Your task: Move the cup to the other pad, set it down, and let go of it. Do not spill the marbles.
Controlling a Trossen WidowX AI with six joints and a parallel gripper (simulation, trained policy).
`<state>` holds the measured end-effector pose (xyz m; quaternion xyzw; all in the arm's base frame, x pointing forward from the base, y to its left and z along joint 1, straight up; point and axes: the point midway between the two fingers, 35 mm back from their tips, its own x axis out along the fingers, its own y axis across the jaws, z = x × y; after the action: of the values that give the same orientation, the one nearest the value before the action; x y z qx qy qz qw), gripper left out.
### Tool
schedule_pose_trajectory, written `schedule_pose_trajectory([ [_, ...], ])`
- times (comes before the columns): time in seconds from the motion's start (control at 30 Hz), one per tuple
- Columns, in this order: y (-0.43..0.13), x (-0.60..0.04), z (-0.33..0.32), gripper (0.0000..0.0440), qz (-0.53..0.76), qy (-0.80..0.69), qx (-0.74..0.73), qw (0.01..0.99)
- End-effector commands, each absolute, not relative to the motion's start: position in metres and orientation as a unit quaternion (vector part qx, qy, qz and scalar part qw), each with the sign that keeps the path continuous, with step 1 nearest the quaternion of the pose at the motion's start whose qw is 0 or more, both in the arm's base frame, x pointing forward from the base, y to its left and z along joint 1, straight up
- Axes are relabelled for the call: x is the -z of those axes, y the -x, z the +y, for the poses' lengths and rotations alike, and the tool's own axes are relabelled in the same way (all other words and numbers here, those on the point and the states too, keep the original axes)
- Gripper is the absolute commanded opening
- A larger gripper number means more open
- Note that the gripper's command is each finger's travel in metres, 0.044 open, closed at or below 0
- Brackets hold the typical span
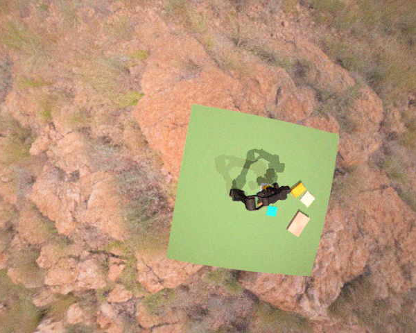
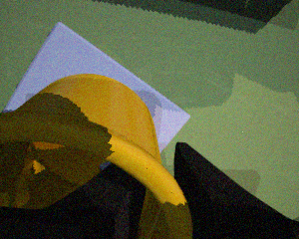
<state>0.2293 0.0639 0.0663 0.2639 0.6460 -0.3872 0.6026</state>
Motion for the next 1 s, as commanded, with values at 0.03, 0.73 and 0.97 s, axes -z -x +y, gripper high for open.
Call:
schedule_pose_trajectory([
  [0.03, -0.229, -0.070, 0.061, 0.0018, 0.643, -0.265, 0.388, 0.605],
  [0.73, -0.247, -0.135, 0.043, 0.0004, 0.582, -0.359, 0.397, 0.612],
  [0.97, -0.259, -0.148, 0.029, 0.0000, 0.555, -0.389, 0.403, 0.615],
])
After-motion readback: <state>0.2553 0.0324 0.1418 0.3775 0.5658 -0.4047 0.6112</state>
